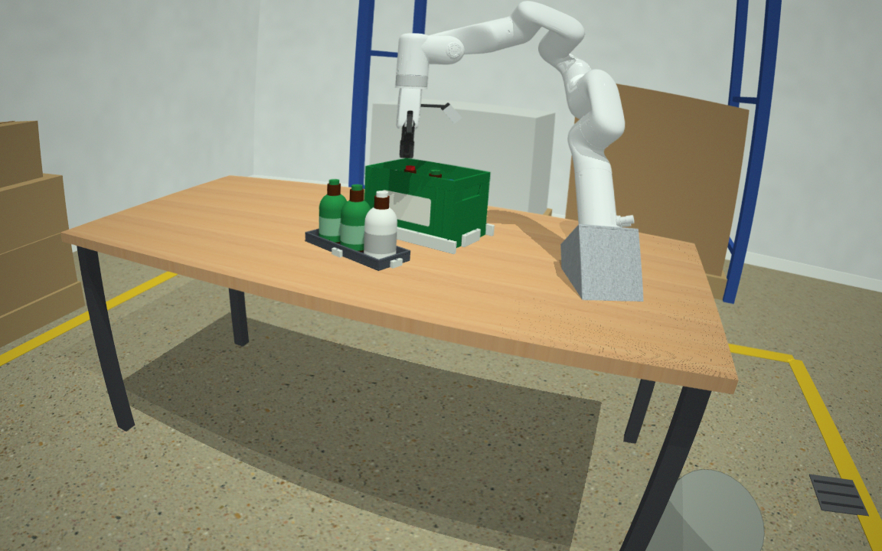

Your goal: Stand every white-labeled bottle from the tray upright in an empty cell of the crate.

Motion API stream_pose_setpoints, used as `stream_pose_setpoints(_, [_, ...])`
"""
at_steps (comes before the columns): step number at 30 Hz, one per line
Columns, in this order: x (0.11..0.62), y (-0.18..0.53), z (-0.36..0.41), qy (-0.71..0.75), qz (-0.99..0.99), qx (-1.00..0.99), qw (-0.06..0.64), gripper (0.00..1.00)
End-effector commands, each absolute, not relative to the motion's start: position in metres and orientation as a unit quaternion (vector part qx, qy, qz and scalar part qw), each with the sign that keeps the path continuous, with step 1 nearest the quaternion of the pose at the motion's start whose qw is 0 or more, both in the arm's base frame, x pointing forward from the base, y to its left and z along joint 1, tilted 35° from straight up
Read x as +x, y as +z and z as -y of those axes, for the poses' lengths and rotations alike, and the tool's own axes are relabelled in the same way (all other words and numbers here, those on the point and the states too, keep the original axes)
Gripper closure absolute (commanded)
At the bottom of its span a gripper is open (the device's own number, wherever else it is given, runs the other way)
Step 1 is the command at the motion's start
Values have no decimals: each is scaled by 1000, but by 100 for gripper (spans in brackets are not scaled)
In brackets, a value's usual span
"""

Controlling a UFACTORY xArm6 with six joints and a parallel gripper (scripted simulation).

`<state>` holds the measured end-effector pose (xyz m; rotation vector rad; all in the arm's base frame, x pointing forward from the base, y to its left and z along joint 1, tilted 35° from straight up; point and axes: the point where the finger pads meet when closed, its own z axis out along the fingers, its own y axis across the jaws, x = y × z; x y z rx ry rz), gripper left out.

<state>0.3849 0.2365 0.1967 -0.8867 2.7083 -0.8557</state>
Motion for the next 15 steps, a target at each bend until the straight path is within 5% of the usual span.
stream_pose_setpoints(1, [386, 168, -284, -293, -908, -286, 83, 35])
stream_pose_setpoints(15, [384, 140, -325, -293, -908, -286, 83, 35])
